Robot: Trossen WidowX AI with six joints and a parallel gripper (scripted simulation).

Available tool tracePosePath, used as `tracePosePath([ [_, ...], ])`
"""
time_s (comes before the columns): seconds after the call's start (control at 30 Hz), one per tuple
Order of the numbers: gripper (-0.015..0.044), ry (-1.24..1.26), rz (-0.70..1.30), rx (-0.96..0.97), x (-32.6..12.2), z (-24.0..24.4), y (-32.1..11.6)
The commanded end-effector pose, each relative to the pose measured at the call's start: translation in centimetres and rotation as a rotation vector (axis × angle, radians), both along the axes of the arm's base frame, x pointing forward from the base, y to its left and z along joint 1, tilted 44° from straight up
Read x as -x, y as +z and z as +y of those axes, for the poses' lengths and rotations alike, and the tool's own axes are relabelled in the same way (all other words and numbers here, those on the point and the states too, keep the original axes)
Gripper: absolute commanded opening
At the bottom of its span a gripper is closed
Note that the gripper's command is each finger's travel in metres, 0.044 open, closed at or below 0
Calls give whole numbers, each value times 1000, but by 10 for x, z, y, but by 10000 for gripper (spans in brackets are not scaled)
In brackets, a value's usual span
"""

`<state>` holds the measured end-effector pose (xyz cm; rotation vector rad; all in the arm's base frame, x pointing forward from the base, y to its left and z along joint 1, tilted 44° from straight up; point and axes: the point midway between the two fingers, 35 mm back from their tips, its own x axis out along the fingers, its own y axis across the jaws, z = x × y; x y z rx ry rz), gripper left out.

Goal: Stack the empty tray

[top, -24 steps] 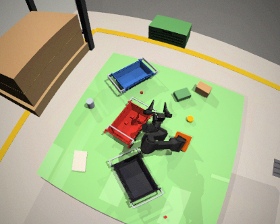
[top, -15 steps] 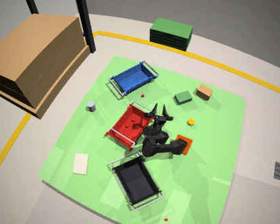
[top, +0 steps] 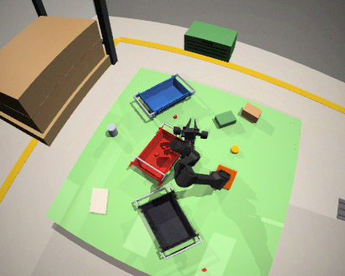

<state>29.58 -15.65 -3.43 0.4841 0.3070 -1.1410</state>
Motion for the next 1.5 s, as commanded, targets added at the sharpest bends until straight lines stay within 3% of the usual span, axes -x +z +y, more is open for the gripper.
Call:
tracePosePath([
  [0.0,86,245,394,-130,-44,-17,-45],
  [0.27,86,673,776,-406,-68,-15,-82],
  [0.47,86,915,843,-556,-78,-8,-81],
  [0.8,86,1269,838,-792,-82,13,-64],
  [1.07,86,1511,724,-979,-82,30,-35],
  [1.23,86,1587,659,-1112,-74,40,-14],
  [1.47,86,1591,655,-1116,-74,41,-13],
])
